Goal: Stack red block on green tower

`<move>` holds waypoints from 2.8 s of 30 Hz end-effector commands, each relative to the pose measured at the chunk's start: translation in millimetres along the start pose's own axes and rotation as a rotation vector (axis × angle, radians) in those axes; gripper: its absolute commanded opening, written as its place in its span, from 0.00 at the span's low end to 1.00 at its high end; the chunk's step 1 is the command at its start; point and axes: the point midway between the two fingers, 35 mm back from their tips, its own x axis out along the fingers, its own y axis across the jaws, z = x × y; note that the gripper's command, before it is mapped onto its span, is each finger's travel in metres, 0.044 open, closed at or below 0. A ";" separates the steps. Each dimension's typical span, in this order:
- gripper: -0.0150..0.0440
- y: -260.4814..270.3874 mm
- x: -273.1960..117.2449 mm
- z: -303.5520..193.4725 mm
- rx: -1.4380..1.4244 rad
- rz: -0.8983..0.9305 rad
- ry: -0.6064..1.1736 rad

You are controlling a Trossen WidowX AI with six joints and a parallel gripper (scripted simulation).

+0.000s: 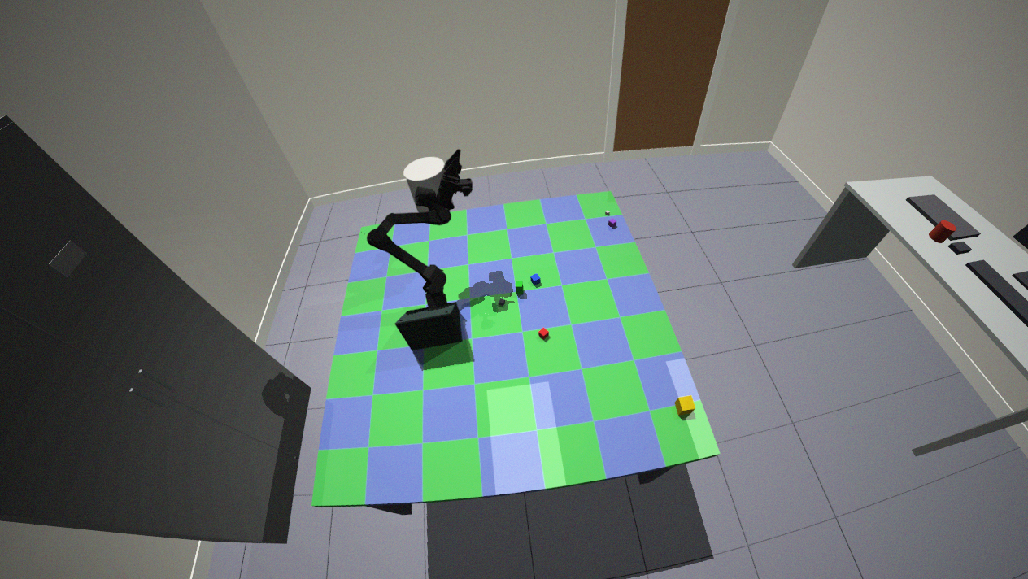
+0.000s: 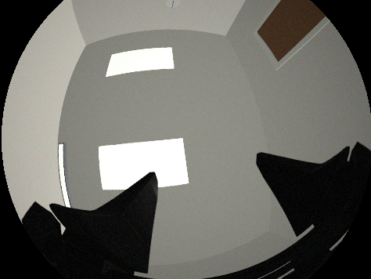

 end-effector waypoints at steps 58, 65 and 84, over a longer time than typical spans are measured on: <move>1.00 206.2 -91.8 451.6 -2.161 -2.525 -0.363; 1.00 255.0 -135.2 460.1 -1.857 -2.922 -0.103; 1.00 348.5 -242.6 434.1 -0.964 -3.085 0.767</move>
